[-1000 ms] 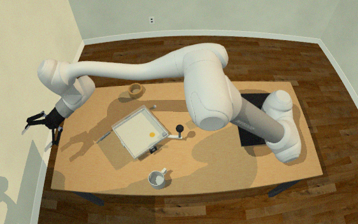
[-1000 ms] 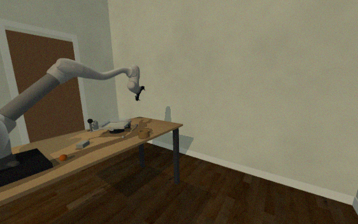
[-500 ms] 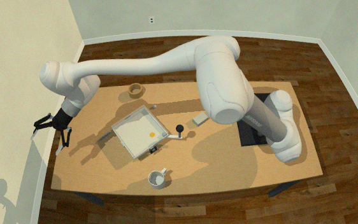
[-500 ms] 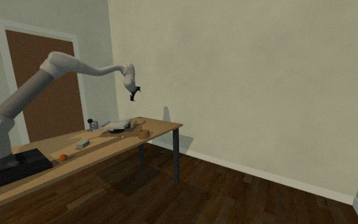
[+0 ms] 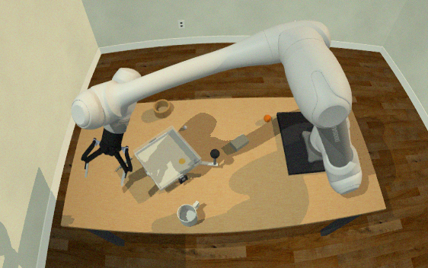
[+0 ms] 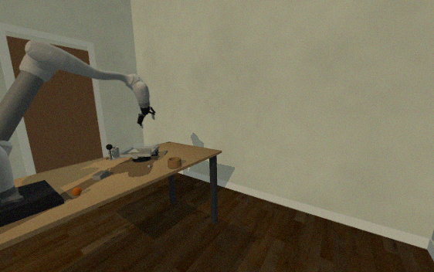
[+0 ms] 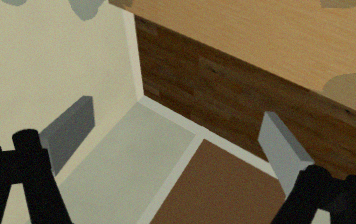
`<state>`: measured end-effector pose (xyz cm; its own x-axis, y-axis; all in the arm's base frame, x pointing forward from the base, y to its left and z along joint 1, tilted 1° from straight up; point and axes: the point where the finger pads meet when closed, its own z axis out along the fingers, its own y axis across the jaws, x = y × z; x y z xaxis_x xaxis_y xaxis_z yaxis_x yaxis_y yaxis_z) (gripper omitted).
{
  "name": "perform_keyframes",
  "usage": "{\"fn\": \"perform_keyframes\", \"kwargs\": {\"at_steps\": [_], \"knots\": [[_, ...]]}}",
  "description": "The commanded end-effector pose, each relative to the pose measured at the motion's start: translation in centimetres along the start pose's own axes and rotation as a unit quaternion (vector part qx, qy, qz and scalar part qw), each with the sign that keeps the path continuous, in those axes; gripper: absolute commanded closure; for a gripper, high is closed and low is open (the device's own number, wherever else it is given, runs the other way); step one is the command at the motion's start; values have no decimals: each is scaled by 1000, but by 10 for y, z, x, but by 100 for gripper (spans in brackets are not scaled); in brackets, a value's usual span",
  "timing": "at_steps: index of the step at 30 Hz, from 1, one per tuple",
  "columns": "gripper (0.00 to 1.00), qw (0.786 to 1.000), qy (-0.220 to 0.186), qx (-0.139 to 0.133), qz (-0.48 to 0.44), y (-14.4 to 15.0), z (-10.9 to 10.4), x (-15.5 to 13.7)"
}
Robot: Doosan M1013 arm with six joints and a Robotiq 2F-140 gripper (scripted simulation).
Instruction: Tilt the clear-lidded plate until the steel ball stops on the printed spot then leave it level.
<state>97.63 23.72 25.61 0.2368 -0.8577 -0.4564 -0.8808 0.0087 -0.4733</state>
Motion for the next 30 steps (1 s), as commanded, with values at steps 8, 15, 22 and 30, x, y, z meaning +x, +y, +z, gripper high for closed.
{"fn": "perform_keyframes", "kwargs": {"at_steps": [8,15,22,30], "knots": [[0,988,91,-116,53,157,-65,7],[0,960,188,-182,96,267,-122,30],[0,934,262,-212,122,366,-183,57],[0,930,271,-214,125,406,-208,67]]}}
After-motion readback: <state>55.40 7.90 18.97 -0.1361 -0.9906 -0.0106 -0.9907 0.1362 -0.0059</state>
